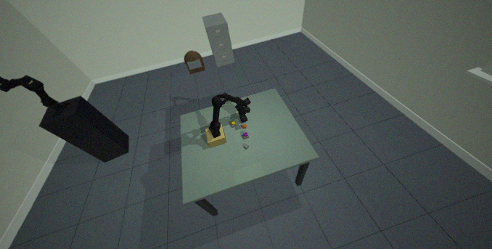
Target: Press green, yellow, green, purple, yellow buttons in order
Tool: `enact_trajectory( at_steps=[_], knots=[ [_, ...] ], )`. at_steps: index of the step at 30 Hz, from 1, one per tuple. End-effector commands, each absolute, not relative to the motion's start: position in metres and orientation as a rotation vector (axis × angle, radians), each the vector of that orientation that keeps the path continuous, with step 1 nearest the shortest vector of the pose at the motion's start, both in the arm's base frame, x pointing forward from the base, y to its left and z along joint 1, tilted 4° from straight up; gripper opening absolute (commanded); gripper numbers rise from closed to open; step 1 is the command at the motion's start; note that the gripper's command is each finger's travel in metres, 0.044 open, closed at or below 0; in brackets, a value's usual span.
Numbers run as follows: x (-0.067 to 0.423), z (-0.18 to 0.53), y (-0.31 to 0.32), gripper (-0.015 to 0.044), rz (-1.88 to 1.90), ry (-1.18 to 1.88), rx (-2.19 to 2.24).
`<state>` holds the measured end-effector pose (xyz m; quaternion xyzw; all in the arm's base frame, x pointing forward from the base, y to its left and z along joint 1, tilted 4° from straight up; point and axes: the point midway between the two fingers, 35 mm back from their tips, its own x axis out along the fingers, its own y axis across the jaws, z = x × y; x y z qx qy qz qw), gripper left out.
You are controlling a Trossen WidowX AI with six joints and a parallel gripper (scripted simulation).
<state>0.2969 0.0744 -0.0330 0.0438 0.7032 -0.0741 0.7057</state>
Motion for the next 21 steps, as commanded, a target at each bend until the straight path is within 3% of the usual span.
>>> enact_trajectory(
  at_steps=[1, 21],
  knots=[
    [0.294, -0.036, 0.073, 0.002, -0.169, 1.572, 0.09],
    [0.295, 0.002, 0.075, 0.002, -0.169, 1.571, 0.091]
  ],
)
